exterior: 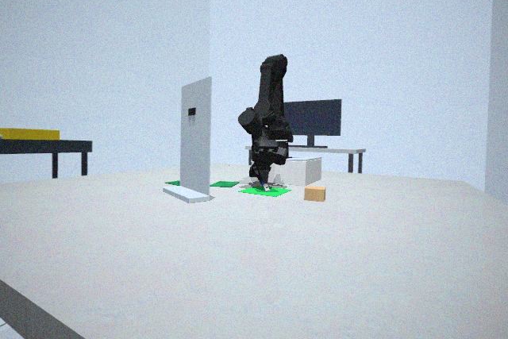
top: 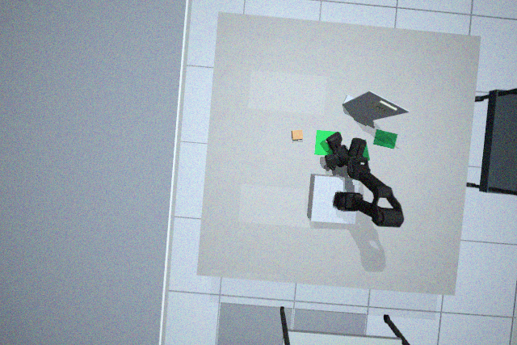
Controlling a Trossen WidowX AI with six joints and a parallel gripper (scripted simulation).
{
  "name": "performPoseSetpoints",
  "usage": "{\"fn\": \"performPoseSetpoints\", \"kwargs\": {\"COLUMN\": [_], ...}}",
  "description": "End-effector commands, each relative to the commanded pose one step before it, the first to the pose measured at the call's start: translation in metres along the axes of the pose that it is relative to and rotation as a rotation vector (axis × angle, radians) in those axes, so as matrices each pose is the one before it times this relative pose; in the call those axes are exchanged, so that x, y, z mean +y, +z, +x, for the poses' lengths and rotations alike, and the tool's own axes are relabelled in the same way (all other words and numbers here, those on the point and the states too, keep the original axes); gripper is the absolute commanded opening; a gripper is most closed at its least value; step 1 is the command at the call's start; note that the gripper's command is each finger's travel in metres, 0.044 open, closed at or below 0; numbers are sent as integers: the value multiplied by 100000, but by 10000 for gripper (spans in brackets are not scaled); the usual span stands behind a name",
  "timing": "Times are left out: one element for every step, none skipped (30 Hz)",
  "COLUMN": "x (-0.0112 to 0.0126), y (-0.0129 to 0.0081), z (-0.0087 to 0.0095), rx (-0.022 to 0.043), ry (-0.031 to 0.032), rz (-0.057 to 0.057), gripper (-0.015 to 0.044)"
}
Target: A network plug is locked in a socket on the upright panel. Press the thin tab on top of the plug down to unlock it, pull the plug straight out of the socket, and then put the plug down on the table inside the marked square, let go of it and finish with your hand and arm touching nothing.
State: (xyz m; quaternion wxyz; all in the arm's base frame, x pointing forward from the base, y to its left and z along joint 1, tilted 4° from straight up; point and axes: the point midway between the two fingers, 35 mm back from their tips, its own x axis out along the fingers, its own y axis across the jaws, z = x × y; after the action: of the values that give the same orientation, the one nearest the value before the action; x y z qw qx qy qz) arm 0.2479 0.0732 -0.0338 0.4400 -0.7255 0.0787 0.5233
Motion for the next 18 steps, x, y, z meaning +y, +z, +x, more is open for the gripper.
{"fn": "performPoseSetpoints", "kwargs": {"x": [-8,0,0,0,0,-1,-3,-5,-6,-6,-5,-5,-5,-5,-5,-4,-4,-4], "y": [-2,0,0,0,0,0,0,0,0,0,0,1,1,1,1,2,2,2], "z": [-15,0,0,0,0,-11,-34,-57,-69,-69,-69,-69,-69,-69,-69,-69,-69,-69], "rx": [47,0,0,0,0,-2,-6,-10,-12,-12,-12,-12,-12,-12,-12,-12,-12,-12], "ry": [-8,0,0,0,0,1,4,6,7,7,7,7,7,7,7,7,7,7], "rz": [16,0,0,0,0,-1,-4,-6,-7,-7,-7,-7,-7,-7,-7,-7,-7,-7], "gripper": [156,156,156,156,156,156,156,156,156,156,156,156,156,156,156,156,156,156]}}
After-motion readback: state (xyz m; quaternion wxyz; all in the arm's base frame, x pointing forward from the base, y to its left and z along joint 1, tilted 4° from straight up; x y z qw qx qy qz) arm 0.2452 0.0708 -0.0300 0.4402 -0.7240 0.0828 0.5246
